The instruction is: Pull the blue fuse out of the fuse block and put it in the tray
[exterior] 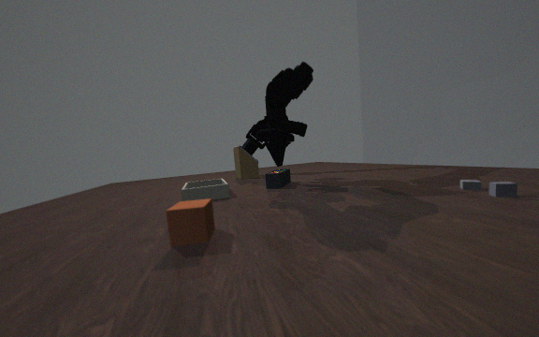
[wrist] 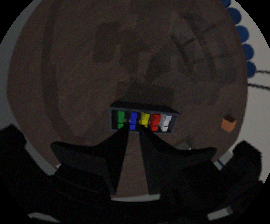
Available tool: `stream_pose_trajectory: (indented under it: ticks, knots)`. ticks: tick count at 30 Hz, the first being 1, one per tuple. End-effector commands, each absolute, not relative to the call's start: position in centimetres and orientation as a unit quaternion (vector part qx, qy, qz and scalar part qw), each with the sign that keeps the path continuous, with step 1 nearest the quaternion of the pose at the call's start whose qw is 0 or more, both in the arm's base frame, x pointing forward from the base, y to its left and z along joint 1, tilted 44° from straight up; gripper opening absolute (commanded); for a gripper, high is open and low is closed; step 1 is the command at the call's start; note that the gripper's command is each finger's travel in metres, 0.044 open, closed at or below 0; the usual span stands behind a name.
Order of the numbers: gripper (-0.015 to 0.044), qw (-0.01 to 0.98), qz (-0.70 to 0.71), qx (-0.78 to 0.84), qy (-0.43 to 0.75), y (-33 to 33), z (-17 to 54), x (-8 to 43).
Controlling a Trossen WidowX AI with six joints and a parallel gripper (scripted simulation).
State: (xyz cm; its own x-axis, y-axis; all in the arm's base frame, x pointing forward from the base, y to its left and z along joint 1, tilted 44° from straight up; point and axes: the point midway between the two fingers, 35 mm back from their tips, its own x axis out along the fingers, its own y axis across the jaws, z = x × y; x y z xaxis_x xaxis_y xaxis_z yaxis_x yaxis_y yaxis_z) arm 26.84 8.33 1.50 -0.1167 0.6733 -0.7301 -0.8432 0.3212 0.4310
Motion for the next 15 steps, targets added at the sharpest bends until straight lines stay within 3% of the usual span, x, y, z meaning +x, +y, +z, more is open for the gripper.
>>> stream_pose_trajectory:
  ticks: [1,15]
  knots:
    - [0.0069,0.659,0.576,-0.085,0.477,8.72,1.16,26.70]
    - [0.0069,0.659,0.576,-0.084,0.477,9.03,0.87,26.64]
